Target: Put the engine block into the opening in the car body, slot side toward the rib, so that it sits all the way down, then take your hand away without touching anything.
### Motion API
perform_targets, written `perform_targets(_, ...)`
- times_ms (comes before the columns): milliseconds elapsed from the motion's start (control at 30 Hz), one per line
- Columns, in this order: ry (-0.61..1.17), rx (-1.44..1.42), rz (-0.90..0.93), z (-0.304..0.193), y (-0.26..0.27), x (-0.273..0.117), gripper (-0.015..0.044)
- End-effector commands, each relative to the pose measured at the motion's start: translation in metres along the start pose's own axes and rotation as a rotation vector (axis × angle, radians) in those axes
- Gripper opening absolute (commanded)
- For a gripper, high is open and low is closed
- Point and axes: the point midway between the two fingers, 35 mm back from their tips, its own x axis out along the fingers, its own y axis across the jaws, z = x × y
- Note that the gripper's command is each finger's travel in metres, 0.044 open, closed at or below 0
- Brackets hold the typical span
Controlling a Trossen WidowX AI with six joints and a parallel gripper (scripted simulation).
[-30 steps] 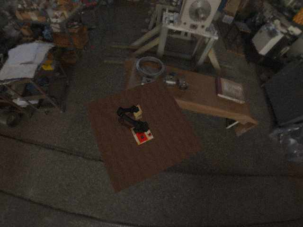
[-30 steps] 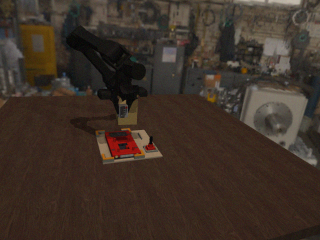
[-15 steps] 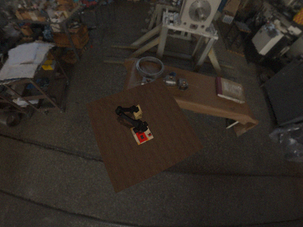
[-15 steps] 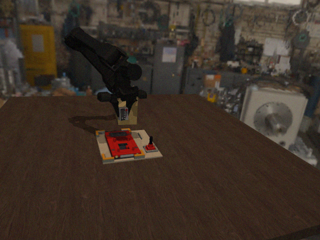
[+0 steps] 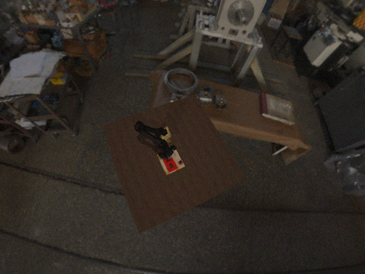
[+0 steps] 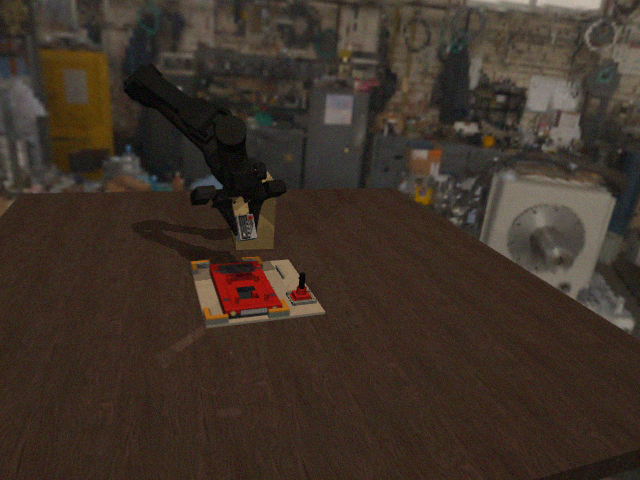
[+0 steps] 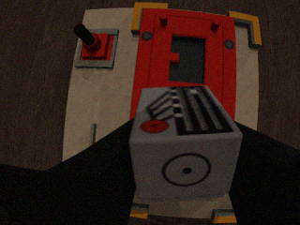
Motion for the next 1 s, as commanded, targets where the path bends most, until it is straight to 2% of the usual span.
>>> perform_targets(0,-0.168,-0.008,-0.008,-0.005,0.000,-0.001,0.0000)
perform_targets(133,-0.243,-0.014,-0.025,-0.007,-0.001,-0.003,0.0000)
perform_targets(967,-0.243,-0.015,-0.026,-0.030,-0.002,0.040,0.0000)
